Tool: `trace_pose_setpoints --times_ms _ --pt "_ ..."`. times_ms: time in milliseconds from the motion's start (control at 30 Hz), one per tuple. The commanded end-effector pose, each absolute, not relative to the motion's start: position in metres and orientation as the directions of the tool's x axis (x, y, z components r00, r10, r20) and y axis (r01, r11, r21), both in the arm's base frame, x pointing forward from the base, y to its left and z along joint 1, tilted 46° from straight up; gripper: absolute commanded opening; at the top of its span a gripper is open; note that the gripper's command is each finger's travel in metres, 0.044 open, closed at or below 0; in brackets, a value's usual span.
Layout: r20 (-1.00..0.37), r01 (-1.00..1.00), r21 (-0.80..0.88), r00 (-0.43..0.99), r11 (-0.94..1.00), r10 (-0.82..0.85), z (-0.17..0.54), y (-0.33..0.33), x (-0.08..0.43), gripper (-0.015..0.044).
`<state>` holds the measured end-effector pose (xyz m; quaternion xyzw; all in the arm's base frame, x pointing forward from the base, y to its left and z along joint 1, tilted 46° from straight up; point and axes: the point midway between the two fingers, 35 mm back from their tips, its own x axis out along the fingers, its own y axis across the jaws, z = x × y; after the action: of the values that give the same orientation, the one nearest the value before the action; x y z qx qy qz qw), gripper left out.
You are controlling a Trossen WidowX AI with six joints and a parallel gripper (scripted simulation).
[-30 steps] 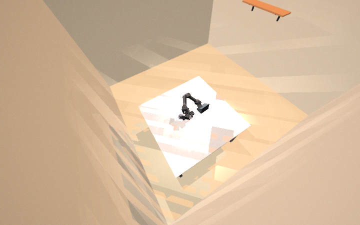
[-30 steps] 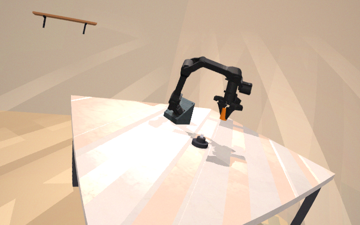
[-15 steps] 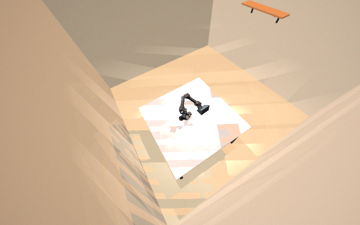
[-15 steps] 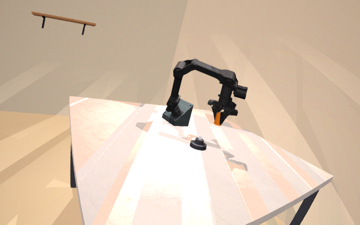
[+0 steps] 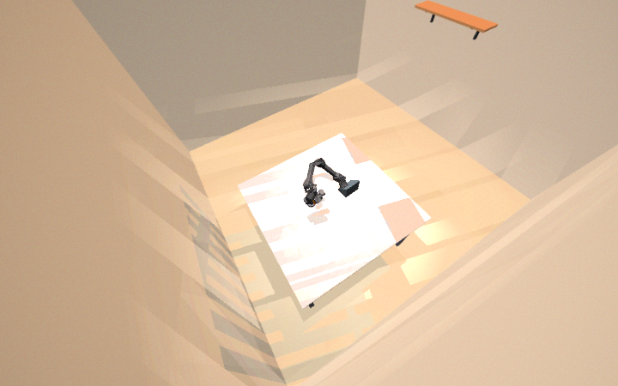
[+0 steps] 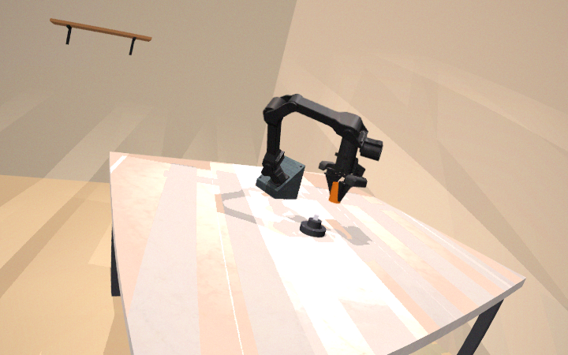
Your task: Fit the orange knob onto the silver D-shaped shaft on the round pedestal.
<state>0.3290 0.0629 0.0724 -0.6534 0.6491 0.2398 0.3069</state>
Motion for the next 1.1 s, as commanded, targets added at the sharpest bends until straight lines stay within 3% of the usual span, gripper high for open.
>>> trace_pose_setpoints --times_ms 0,1067 --pt "-0.709 -0.995 -0.095 0.052 0.021 -0.703 0.080 0.054 0.331 0.0000" --pt "-0.695 -0.995 -0.101 0.049 0.029 -0.718 0.086 -0.013 0.333 0.0000"
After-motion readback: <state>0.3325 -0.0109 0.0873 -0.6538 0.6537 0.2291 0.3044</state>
